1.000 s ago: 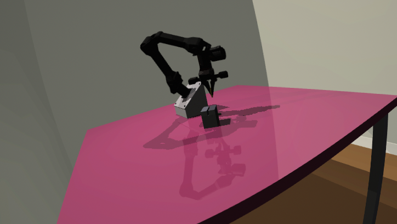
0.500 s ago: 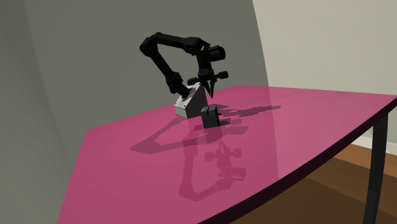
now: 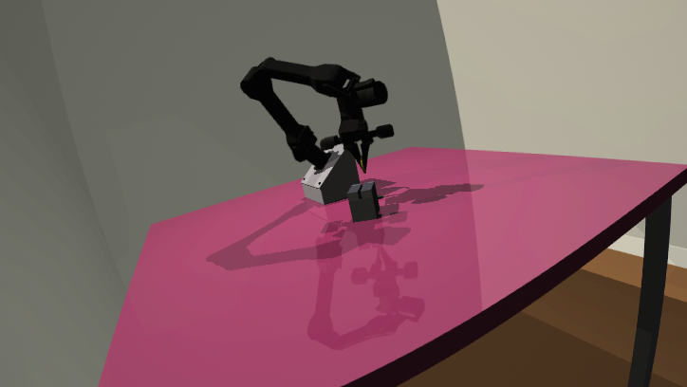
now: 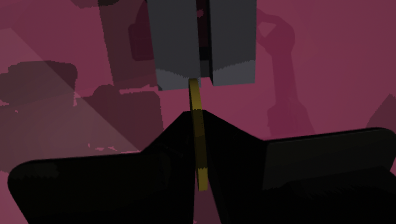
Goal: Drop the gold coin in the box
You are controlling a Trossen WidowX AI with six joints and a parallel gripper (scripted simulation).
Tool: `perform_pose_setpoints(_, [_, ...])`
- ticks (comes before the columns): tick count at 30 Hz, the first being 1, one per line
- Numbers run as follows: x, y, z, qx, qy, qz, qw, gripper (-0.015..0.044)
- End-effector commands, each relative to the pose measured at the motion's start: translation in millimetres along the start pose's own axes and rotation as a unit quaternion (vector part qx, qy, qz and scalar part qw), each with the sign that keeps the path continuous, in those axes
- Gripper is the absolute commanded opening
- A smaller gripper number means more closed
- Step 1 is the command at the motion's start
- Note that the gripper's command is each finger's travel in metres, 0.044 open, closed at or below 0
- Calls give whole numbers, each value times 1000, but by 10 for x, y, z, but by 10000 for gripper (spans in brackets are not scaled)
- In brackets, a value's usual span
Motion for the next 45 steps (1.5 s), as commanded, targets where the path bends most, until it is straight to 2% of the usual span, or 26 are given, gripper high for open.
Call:
perform_pose_setpoints(1, [-14,2,-83,2,-1,4,1000,0])
perform_pose_setpoints(17, [-27,-39,-464,3,-4,8,1000,0])
perform_pose_setpoints(45, [-29,-48,-462,1,-4,5,1000,0])
Point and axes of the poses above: the point midway between the two fingers, 35 mm back from their tips, its own x axis back along the fingers, its own y axis across the jaws, z = x × y, the point moved 7 cm from there along x, back along the fingers, and after that the axes turned 5 degrees about -x, right-handed, at the moved point
